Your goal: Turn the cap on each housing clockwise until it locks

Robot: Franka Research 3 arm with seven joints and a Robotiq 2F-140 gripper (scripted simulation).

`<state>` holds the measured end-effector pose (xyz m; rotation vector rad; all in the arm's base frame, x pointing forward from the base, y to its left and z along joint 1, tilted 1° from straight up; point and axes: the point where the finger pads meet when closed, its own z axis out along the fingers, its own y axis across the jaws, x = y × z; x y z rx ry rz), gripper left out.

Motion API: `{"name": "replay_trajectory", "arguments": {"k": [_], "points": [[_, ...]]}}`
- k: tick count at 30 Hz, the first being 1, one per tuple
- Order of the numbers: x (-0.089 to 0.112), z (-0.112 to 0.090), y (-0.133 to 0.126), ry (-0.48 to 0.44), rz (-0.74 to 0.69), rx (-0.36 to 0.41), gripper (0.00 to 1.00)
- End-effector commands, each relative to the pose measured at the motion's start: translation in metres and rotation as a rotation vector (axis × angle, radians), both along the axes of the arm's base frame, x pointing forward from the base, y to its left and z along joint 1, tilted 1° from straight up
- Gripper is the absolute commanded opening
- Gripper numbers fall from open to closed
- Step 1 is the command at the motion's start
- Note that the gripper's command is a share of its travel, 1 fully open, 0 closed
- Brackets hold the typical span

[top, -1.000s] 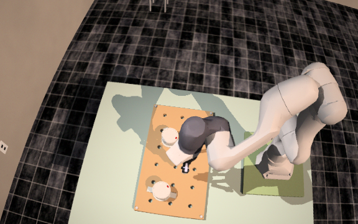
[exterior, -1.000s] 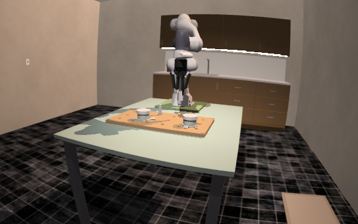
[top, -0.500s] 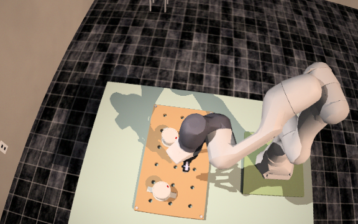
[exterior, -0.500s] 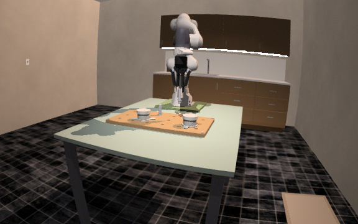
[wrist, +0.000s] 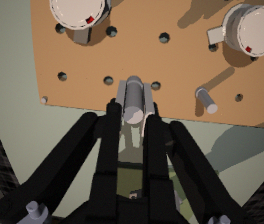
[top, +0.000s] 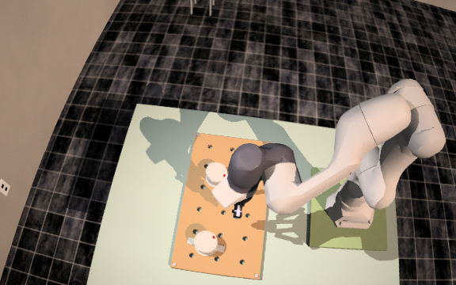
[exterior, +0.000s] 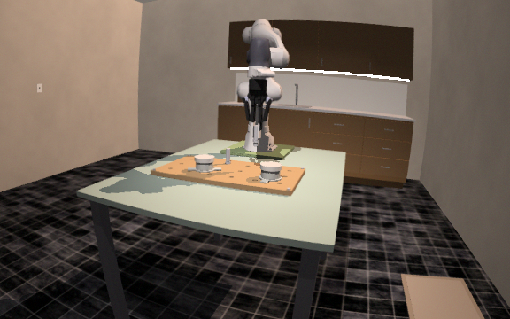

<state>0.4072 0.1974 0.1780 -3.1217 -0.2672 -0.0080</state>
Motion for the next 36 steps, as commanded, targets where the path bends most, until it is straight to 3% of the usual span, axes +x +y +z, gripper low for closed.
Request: {"name": "replay_trajectory", "arguments": {"k": [1,3,7,11,36], "points": [[0.001,0.003,0.0,-0.004,0.002,0.0,0.1],[0.006,0.003,-0.003,-0.004,0.002,0.001,0.1],[0.046,0.004,-0.03,-0.004,0.002,0.001,0.1],[0.057,0.003,-0.039,-0.004,0.002,0.0,0.1],[0.058,-0.004,-0.039,-0.004,0.002,0.0,0.1]]}}
